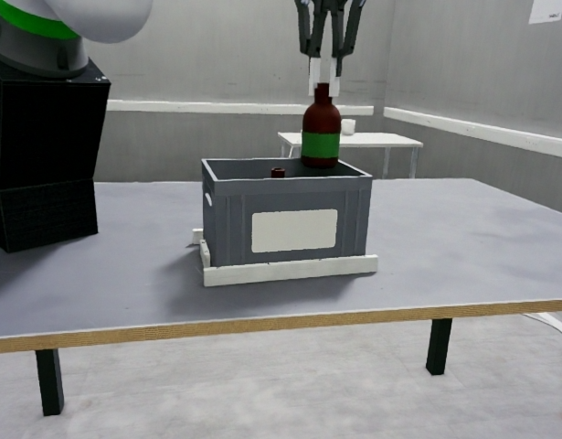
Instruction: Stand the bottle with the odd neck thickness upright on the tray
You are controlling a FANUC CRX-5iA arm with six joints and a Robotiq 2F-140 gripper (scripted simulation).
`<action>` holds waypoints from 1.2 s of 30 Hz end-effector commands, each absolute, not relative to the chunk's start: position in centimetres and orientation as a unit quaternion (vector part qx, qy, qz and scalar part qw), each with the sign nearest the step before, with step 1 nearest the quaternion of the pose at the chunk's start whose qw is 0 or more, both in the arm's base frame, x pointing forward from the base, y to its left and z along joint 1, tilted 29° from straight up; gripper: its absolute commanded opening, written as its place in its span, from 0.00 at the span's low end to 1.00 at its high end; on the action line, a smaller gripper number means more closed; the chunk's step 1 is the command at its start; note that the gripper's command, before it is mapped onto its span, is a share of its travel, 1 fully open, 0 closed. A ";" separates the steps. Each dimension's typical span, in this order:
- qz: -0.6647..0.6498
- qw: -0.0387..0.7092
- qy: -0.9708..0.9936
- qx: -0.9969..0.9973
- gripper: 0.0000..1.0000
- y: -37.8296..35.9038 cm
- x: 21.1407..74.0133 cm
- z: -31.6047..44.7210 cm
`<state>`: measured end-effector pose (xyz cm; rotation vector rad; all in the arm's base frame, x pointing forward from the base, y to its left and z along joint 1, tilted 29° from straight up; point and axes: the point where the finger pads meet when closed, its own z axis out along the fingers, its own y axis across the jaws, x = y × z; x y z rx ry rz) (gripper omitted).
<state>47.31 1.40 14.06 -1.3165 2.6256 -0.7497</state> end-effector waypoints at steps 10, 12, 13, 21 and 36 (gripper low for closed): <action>-0.247 0.056 0.865 -0.434 0.10 1.4 47.3 14.1; -0.247 0.056 0.865 -0.434 0.10 1.5 47.3 14.1; -0.247 0.056 0.865 -0.434 0.10 1.5 47.3 14.2; -0.247 0.056 0.865 -0.434 0.10 1.6 47.2 14.5; -0.247 0.056 0.865 -0.434 0.10 2.1 46.8 15.7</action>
